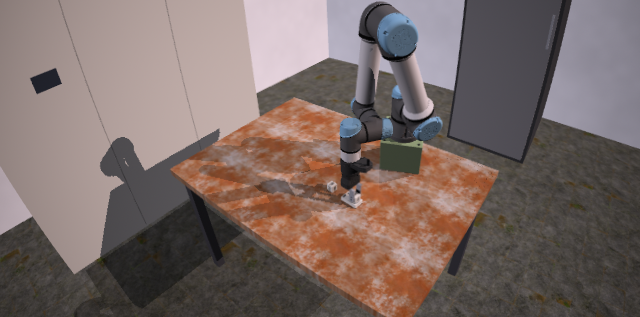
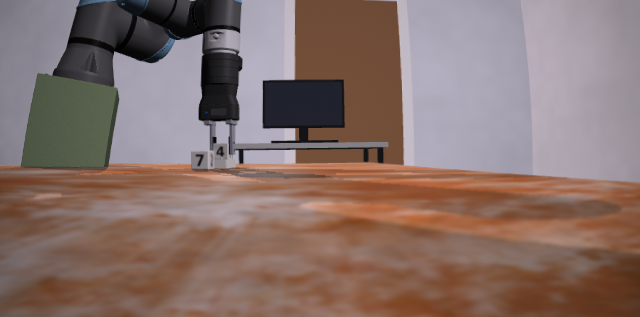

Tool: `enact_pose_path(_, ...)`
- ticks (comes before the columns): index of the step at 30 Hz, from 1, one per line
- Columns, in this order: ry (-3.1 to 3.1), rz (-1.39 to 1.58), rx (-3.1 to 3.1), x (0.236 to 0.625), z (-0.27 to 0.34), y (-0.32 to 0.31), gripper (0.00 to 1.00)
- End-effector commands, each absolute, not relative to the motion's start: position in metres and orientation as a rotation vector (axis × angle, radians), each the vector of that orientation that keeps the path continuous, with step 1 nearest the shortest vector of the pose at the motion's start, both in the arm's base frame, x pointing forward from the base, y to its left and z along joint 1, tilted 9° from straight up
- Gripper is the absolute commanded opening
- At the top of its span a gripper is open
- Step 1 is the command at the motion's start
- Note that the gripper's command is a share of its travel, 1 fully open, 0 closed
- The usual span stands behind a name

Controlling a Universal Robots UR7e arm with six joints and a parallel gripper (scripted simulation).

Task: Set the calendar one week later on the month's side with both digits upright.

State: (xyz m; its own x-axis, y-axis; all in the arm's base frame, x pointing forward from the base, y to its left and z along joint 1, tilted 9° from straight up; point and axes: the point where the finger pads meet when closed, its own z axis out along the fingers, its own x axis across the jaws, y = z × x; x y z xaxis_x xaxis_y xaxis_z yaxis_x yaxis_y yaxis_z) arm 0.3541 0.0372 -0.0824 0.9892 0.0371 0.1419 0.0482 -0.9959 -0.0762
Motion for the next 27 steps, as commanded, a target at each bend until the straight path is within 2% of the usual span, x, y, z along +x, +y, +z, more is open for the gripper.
enact_pose_path(1,-0.066,-0.217,-3.054,0.3546,-0.0842,0.0372,0.60)
enact_pose_path(27,-0.066,-0.217,-3.054,0.3551,-0.0873,0.0375,0.60)
